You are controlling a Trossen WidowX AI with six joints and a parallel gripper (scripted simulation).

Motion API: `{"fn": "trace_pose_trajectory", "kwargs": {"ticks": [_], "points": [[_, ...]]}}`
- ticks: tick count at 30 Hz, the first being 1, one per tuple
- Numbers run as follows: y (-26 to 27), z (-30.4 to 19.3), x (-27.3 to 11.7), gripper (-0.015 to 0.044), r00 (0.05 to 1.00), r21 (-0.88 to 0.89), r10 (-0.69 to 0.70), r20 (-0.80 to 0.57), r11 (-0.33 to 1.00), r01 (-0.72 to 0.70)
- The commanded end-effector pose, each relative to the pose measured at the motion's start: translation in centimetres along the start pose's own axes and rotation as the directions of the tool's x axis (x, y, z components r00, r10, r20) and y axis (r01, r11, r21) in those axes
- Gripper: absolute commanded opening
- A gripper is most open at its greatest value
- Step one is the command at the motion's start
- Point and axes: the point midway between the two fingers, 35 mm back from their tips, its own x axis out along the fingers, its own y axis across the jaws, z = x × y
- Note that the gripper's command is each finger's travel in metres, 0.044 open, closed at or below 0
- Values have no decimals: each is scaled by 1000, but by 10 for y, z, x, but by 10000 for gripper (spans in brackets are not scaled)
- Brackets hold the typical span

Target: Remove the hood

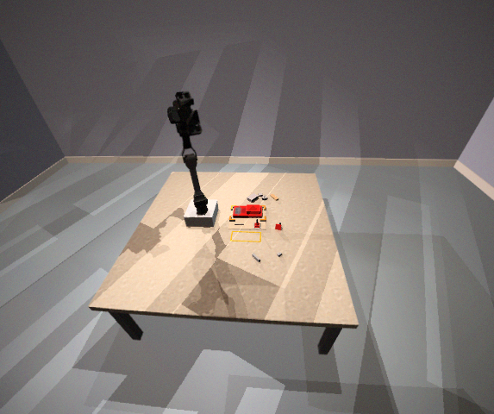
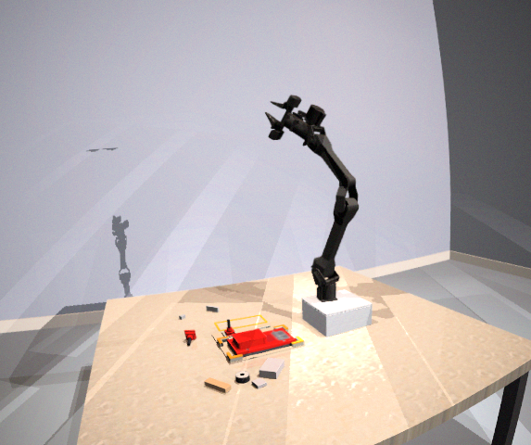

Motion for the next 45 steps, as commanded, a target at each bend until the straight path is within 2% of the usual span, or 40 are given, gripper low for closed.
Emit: {"fn": "trace_pose_trajectory", "kwargs": {"ticks": [1, 8, 9, 19, 30, 41, 45], "points": [[-1, 0, 1, 247, 1000, 0, -3, -1, 1000, 3], [-55, -11, 20, 431, 990, -10, -132, -56, 991, 131], [-64, -14, 23, 440, 986, -14, -152, -66, 988, 151], [-152, -58, 39, 440, 915, -84, -350, -201, 937, 340], [-242, -124, 32, 440, 766, -247, -542, -345, 840, 483], [-304, -190, 4, 440, 600, -450, -657, -456, 752, 482], [-328, -221, -14, 440, 504, -522, -700, -506, 713, 468]]}}
